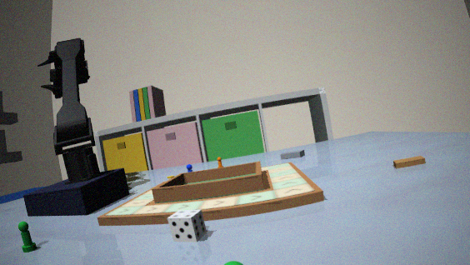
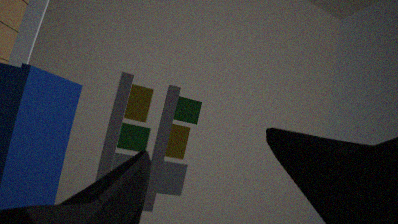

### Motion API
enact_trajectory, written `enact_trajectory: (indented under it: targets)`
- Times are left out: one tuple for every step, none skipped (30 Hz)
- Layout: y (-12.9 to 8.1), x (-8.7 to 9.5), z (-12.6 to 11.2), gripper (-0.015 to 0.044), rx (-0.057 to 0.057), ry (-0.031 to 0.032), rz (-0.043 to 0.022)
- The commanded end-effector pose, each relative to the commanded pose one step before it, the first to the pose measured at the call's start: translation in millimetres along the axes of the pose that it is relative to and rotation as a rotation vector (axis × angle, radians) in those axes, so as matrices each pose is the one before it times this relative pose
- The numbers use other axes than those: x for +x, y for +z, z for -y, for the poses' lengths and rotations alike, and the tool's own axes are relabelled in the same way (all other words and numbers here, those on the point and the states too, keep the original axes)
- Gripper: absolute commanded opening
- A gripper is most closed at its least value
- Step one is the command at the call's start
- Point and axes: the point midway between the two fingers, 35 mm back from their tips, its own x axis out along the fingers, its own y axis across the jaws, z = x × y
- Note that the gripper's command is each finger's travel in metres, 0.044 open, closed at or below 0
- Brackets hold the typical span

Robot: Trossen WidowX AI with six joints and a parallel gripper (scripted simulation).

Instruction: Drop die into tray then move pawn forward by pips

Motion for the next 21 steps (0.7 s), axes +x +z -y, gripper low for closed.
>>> enact_trajectory:
  targets:
    - [-0.43, -0.27, -0.21, 0.0374, 0.0035, 0.00068, -0.00495]
    - [-1.28, -0.81, -0.66, 0.0347, 0.0104, 0.00214, -0.01487]
    - [-2.13, -1.43, -1.2, 0.0321, 0.0173, 0.00397, -0.02488]
    - [-5.64, -6.14, -2.63, 0.0295, 0.0256, 0.01001, -0.03784]
    - [-8.76, -10.44, -3.35, 0.0275, 0.0268, 0.01375, -0.04087]
    - [-10.57, -12.61, -3.52, 0.0275, 0.0274, 0.01491, -0.04271]
    - [-10.88, -12.62, -3.33, 0.0275, 0.0272, 0.01408, -0.04306]
    - [-11.16, -12.59, -3.14, 0.0275, 0.0271, 0.01322, -0.04343]
    - [-11.42, -12.54, -2.93, 0.0275, 0.0271, 0.01234, -0.04379]
    - [-11.66, -12.48, -2.72, 0.0275, 0.027, 0.01144, -0.04414]
    - [-11.61, -11.99, -1.85, 0.0275, 0.024, 0.00943, -0.04478]
    - [-11.83, -11.91, -1.67, 0.0275, 0.0239, 0.00867, -0.04502]
    - [-12.05, -11.83, -1.48, 0.0275, 0.0239, 0.00791, -0.04524]
    - [-12.26, -11.75, -1.29, 0.0275, 0.0239, 0.00714, -0.04545]
    - [-12.46, -11.66, -1.1, 0.0275, 0.0239, 0.00638, -0.04563]
    - [-12.66, -11.57, -0.9, 0.0275, 0.0239, 0.00562, -0.04579]
    - [-12.85, -11.48, -0.7, 0.0275, 0.0239, 0.00486, -0.04592]
    - [-13.04, -11.38, -0.5, 0.0275, 0.0239, 0.0041, -0.04604]
    - [-13.22, -11.28, -0.3, 0.0275, 0.024, 0.00335, -0.04613]
    - [-13.4, -11.17, -0.09, 0.0275, 0.024, 0.00261, -0.04621]
    - [-13.81, -11.28, -0.38, 0.0275, 0.0271, 0.00277, -0.04553]
